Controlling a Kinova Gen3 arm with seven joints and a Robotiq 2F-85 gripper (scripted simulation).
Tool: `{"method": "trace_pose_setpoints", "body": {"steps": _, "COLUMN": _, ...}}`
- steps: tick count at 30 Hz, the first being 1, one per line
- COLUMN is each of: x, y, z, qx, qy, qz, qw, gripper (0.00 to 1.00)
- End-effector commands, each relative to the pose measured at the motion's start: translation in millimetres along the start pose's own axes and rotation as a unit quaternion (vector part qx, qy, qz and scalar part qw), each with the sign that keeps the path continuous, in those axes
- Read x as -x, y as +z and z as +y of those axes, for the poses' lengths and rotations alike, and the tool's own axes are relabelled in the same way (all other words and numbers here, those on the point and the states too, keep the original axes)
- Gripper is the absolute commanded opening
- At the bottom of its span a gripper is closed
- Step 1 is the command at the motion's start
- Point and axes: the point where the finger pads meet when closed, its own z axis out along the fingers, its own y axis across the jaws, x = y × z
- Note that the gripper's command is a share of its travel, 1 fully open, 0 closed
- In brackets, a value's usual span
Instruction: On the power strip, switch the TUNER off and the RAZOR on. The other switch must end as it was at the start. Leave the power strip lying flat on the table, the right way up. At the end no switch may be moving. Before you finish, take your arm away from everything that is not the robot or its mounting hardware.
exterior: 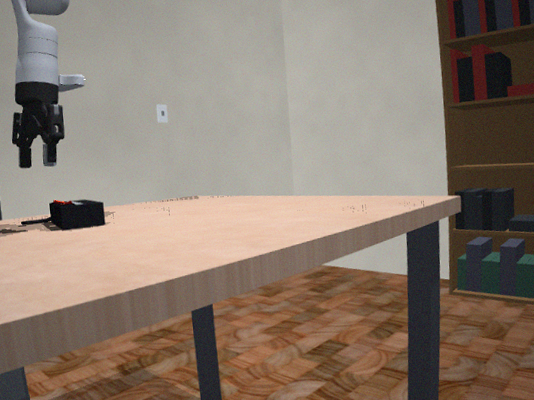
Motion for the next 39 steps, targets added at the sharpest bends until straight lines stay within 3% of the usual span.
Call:
{"method": "trace_pose_setpoints", "body": {"steps": 1, "x": 0.9, "y": 0.0, "z": 0.1, "qx": 0.000, "qy": 0.000, "qz": -0.001, "qw": 1.000, "gripper": 1.00}}
{"method": "trace_pose_setpoints", "body": {"steps": 39, "x": -8.0, "y": -0.1, "z": 9.0, "qx": 0.014, "qy": -0.025, "qz": 0.023, "qw": 0.999, "gripper": 1.00}}
